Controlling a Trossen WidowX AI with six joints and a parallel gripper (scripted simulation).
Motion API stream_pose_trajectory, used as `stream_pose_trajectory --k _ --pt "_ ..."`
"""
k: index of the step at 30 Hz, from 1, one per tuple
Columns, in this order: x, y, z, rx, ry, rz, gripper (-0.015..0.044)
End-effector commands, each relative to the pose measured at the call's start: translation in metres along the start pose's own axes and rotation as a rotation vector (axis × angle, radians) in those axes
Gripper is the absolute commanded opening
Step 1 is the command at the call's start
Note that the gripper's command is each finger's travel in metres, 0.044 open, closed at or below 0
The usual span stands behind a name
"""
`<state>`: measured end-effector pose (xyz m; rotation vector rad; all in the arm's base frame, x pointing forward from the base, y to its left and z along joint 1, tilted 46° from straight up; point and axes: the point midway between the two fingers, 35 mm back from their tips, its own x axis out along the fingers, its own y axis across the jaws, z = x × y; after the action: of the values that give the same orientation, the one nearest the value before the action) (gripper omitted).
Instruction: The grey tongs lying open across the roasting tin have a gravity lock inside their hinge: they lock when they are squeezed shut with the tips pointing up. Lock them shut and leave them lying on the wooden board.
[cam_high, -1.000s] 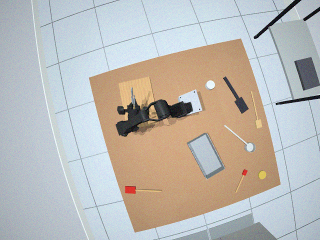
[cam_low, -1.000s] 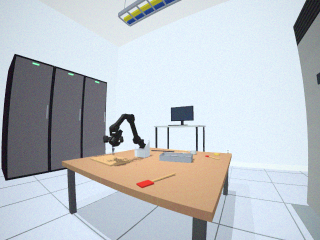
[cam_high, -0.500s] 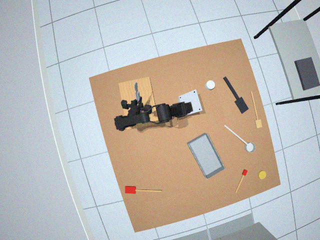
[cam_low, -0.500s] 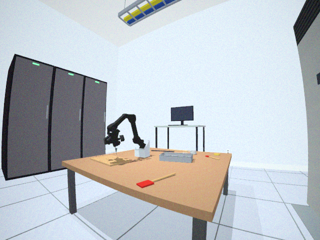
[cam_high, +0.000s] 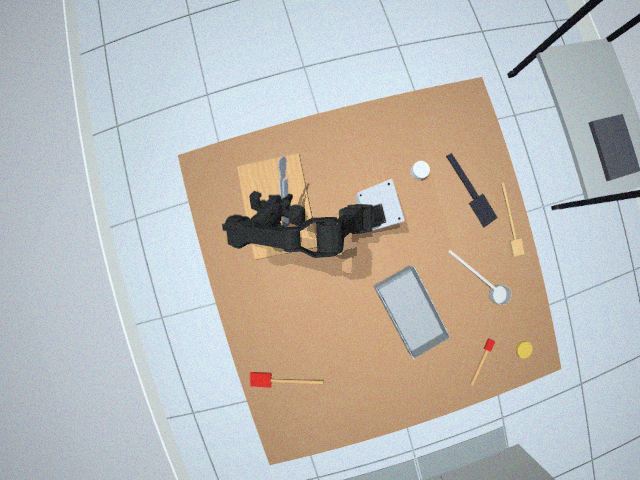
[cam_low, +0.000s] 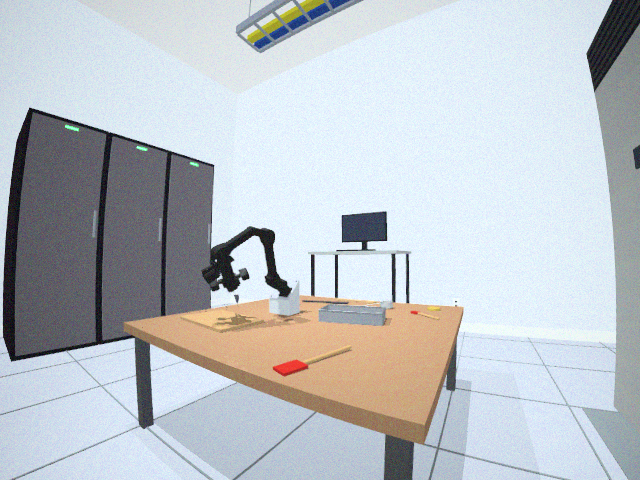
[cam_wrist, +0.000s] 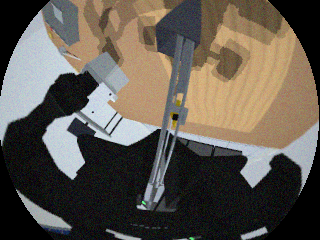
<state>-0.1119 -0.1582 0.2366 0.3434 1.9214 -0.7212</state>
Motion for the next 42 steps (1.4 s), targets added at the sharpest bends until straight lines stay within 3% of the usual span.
stream_pose_trajectory --k 1,20,42 --pt "0.001 0.001 0.001 -0.012 -0.068 0.022 -0.015" --pt "-0.002 -0.007 0.006 -0.083 -0.44 -0.012 -0.015" --pt "-0.028 -0.038 -0.012 -0.166 -0.722 -0.374 -0.015"
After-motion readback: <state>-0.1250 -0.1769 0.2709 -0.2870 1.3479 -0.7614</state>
